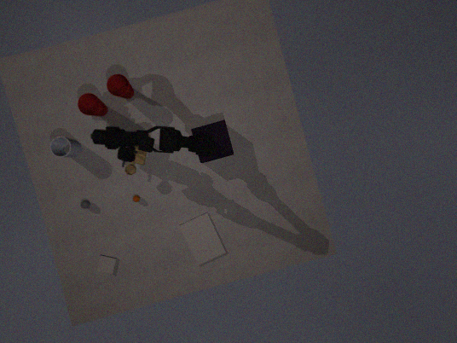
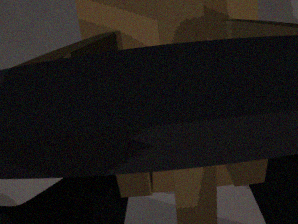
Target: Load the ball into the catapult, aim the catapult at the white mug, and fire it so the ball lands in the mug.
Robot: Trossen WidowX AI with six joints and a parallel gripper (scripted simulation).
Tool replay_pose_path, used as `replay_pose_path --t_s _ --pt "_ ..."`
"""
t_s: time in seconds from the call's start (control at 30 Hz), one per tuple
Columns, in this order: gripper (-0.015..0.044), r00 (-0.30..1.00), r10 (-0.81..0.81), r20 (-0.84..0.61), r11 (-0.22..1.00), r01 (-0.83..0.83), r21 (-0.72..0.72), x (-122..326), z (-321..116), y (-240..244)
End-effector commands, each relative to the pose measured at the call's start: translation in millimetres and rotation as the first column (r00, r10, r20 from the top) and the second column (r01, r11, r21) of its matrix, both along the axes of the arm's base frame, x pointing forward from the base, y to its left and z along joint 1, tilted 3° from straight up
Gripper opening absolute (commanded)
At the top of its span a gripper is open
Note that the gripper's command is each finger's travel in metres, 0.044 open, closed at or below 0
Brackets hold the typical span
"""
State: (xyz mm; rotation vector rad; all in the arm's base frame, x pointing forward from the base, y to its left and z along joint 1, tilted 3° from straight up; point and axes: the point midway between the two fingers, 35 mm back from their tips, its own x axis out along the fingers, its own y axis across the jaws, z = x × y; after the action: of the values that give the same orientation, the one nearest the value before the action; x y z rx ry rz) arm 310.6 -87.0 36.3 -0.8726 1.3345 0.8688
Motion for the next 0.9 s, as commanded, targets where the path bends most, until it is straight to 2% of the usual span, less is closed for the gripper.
replay_pose_path --t_s 0.0,0.87 --pt "0.0000 0.999 0.036 0.017 0.999 -0.036 0.002 7.4 4.0 -5.0" --pt "0.0000 0.999 0.036 0.017 0.999 -0.036 0.002 11.0 -31.0 -4.5"
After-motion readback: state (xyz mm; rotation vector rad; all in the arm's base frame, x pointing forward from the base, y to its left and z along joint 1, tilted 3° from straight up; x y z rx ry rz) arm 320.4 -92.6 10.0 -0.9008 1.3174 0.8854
